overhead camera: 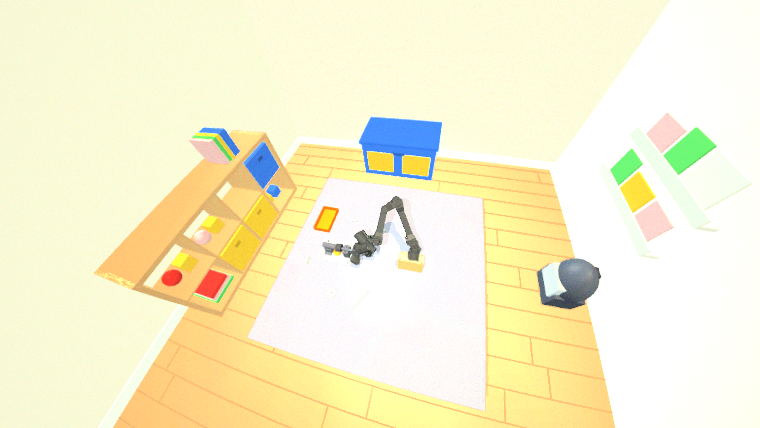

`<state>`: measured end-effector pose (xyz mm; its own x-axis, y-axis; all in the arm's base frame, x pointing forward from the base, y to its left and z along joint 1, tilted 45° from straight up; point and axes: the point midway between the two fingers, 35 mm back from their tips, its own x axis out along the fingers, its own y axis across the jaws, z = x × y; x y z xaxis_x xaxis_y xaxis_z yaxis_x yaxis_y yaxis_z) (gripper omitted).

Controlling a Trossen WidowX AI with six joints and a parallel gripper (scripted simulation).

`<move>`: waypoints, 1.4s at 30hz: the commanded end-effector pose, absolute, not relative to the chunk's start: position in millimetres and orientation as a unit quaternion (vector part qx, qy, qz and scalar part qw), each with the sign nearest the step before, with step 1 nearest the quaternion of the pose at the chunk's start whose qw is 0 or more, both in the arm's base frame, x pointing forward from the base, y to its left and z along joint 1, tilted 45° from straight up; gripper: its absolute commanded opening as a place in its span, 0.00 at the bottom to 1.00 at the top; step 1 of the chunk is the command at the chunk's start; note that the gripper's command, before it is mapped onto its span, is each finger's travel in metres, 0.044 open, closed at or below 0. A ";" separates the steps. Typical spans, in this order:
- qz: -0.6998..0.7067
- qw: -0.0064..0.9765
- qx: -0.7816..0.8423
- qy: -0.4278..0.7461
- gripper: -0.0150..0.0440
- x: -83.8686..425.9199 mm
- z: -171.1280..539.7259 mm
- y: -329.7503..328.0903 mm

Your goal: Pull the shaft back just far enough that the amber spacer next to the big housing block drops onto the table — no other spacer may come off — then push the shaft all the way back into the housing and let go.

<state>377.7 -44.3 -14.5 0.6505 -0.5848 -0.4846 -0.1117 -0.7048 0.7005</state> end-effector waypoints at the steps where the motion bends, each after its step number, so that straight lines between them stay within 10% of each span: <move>1: -0.363 0.325 0.849 -0.206 0.25 379.4 -13.7 -44.6; 42: -0.363 0.325 0.849 -0.206 0.25 384.1 -13.4 -45.3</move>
